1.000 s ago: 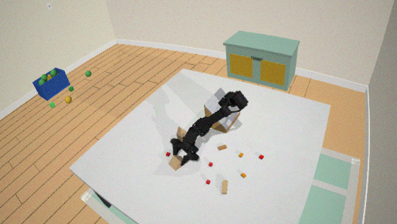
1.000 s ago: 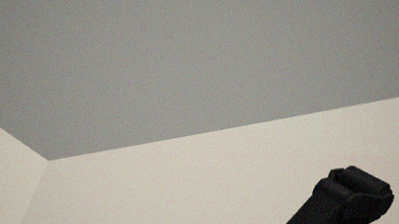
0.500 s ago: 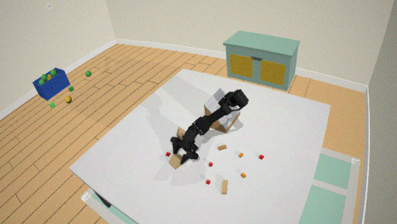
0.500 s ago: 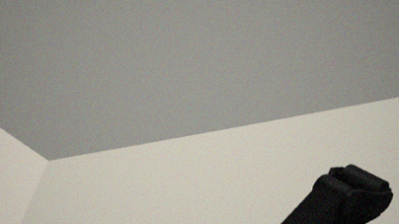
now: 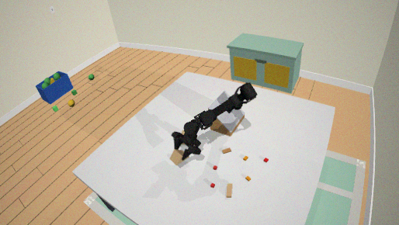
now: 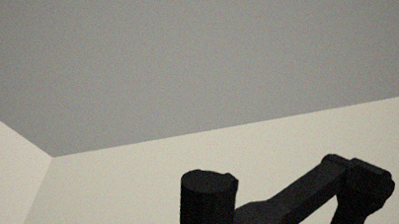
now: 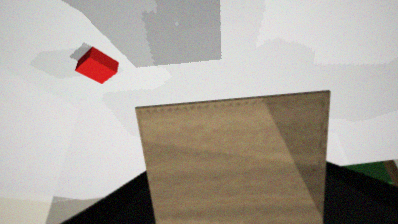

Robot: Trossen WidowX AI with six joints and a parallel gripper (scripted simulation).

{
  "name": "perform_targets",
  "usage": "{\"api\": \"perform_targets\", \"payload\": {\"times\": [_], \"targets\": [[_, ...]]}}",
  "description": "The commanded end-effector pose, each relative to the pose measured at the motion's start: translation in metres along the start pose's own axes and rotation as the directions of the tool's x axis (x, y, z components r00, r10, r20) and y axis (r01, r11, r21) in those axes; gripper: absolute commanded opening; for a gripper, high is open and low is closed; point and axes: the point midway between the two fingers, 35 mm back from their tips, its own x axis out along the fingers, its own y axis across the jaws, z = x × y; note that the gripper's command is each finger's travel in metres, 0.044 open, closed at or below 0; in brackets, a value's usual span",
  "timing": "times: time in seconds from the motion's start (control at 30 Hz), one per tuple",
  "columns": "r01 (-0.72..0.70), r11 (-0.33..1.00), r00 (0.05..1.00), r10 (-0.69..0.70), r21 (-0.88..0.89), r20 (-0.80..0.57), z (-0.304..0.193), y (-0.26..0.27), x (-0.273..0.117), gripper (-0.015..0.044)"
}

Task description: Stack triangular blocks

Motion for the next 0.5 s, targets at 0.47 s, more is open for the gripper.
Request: {"api": "perform_targets", "payload": {"times": [0.47], "targets": [[-0.001, 0.999, 1.0, 0.001, 0.048, 0.003, -0.0161, -0.0001, -0.0159, 0.0]]}}
